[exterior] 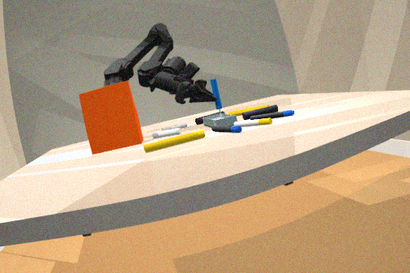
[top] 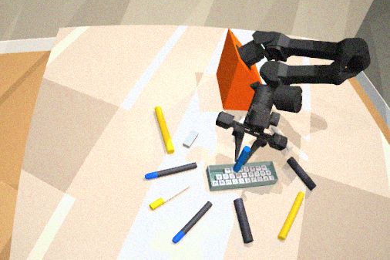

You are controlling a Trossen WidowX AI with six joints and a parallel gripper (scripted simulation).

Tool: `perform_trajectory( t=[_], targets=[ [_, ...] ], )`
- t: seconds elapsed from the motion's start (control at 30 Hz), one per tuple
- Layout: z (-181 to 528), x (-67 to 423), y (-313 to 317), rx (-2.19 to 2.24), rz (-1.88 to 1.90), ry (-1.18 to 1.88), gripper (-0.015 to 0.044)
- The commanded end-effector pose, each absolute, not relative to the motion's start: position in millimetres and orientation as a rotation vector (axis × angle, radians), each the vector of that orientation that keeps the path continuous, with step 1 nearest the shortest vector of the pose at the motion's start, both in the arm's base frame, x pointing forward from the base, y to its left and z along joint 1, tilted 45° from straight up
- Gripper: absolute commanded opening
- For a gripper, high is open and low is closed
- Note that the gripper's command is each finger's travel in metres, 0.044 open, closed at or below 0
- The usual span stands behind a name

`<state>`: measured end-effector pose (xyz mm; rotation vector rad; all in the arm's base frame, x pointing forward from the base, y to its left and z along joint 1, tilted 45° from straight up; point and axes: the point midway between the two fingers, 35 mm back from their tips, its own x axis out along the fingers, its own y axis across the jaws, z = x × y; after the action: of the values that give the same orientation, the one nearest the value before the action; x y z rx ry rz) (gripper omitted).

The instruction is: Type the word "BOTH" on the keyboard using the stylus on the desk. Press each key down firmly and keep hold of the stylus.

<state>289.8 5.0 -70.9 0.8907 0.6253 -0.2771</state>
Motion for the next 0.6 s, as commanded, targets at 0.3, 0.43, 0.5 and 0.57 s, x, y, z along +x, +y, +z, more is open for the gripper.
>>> perform_trajectory(
  t=[0.3, 0.43, 0.5, 0.57],
  targets=[
    [-75.7, 289.9, 9.0, 0.895, -0.282, 0.625, 0.0081],
    [-76.9, 290.0, 10.1, 0.895, -0.282, 0.625, 0.0081],
    [-77.4, 290.0, 10.7, 0.895, -0.282, 0.625, 0.0081],
    [-78.0, 290.1, 11.3, 0.895, -0.282, 0.625, 0.0081]
  ],
)
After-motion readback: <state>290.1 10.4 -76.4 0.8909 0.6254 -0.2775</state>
